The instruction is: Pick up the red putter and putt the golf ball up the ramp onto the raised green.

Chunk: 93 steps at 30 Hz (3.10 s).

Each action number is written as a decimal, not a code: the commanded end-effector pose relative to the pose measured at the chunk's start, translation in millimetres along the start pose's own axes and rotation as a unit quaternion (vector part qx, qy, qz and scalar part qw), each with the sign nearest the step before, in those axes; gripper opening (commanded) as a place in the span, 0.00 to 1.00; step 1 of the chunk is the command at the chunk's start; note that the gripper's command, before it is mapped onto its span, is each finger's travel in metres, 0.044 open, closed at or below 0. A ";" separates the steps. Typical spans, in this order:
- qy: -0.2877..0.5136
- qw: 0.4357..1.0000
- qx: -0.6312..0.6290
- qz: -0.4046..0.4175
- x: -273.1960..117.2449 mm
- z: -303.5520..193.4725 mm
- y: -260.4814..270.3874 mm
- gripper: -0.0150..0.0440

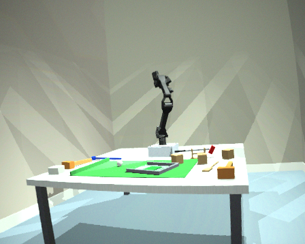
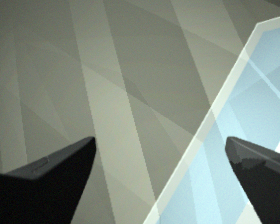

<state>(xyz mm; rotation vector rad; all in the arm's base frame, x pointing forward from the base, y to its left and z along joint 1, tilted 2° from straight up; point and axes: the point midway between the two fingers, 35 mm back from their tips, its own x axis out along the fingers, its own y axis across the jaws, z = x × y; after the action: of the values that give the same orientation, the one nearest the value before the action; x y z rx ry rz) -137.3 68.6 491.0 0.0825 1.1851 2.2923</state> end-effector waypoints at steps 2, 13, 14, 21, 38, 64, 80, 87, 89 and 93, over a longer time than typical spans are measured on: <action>0.016 1.000 -0.018 0.008 1.4 -8.1 4.2 1.00; 0.242 0.901 -0.306 0.191 -30.9 -150.9 55.7 1.00; 0.259 0.883 -0.330 0.212 -39.2 -164.5 58.2 1.00; 0.348 0.720 -0.480 0.361 -116.6 -248.0 55.9 1.00; 0.381 0.242 -0.624 0.638 -324.3 -317.2 -75.9 1.00; -0.074 -0.647 -0.255 0.714 -356.0 -137.4 -462.1 1.00; -0.265 -0.816 0.048 0.512 -207.0 -85.6 -556.6 1.00; -0.265 -0.816 0.047 0.512 -204.7 -100.8 -574.5 1.00; -0.265 -0.816 0.047 0.512 -204.9 -100.9 -574.5 1.00; -0.265 -0.816 0.047 0.512 -202.4 -108.8 -585.0 1.00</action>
<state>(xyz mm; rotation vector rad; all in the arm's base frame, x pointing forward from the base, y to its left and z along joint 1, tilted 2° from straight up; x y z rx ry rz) 263.3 155.8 24.0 -1.0447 0.9640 1.3746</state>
